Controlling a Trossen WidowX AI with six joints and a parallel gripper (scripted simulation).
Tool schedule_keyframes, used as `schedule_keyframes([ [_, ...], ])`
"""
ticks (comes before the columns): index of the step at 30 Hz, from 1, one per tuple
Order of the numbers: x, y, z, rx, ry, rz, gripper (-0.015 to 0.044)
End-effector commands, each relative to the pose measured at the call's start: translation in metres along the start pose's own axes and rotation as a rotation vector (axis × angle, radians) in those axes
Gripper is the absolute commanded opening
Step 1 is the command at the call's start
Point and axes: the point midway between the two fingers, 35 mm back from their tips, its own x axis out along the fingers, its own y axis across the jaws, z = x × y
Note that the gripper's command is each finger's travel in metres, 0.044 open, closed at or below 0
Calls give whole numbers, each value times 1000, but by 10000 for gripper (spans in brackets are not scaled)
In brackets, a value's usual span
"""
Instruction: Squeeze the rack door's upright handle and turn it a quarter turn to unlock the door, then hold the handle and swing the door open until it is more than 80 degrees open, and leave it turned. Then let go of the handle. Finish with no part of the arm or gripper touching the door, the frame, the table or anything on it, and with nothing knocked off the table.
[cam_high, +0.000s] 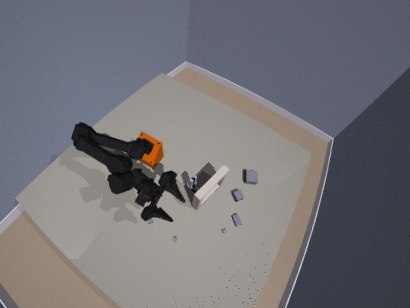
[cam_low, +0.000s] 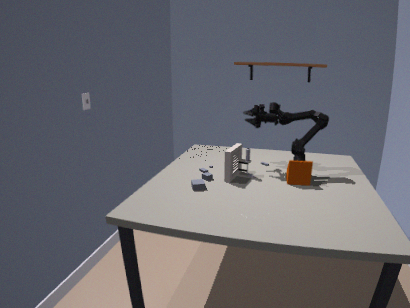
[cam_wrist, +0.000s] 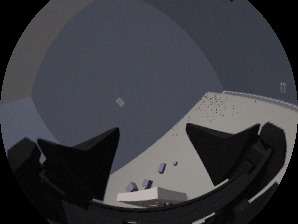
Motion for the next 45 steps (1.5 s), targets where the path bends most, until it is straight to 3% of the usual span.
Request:
schedule_keyframes([
  [1, 1, 0, -1, 2, 5, 0, 374],
  [5, 11, 4, -19, 42, 112, -8, 284],
  [22, 33, 31, -110, 139, 636, -113, 284],
  [45, 0, 59, -192, -52, 1201, -371, 284],
])
